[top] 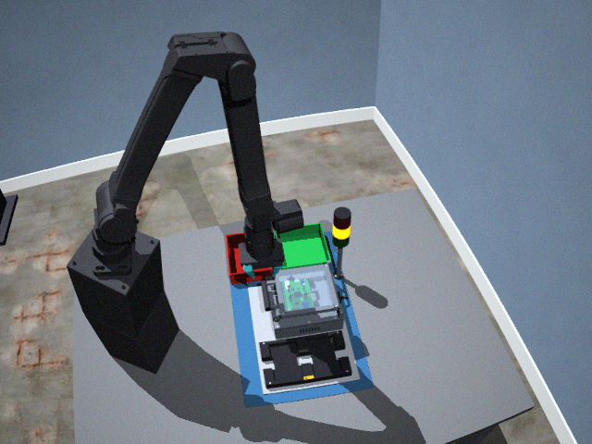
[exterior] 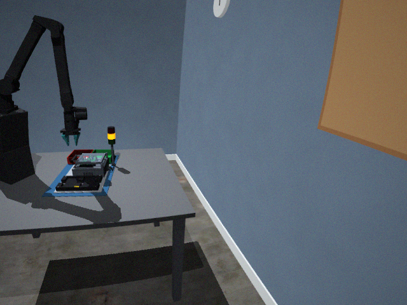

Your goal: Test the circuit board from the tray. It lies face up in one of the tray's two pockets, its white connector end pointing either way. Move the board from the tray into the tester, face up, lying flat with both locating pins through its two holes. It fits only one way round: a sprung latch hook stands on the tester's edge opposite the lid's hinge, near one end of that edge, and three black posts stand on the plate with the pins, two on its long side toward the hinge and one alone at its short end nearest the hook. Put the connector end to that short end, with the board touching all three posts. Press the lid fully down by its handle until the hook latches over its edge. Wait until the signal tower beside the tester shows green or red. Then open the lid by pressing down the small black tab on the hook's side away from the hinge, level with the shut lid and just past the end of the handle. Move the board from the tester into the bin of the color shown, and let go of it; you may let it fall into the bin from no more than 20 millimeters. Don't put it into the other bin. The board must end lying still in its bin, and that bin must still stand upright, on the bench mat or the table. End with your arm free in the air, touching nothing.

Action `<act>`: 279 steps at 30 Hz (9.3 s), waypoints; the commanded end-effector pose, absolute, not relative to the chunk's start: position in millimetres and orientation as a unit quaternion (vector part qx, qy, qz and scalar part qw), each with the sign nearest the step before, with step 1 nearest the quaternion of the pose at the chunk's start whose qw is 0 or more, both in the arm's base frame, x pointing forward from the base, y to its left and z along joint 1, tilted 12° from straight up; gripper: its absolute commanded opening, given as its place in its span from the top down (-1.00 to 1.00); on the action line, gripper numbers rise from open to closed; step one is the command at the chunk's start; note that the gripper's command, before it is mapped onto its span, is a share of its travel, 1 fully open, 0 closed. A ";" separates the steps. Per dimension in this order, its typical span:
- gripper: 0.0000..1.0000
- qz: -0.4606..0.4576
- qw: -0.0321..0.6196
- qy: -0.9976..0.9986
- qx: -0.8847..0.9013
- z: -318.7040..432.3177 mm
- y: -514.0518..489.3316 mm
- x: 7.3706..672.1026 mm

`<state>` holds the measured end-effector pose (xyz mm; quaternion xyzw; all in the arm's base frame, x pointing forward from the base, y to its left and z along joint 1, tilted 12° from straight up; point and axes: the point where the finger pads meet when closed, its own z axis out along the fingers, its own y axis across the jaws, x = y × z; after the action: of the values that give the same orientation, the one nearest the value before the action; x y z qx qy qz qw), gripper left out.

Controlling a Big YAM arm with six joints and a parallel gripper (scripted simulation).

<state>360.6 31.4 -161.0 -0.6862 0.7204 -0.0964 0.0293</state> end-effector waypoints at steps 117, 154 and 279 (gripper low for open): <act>1.00 -0.096 0.029 0.719 -0.687 -143.3 62.7 366.0; 1.00 -0.099 0.036 0.719 -0.687 -191.8 89.6 386.4; 1.00 -0.097 0.031 0.721 -0.685 -247.7 81.2 389.7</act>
<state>388.6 84.7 -241.8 -0.6860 0.7202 -0.0982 0.0312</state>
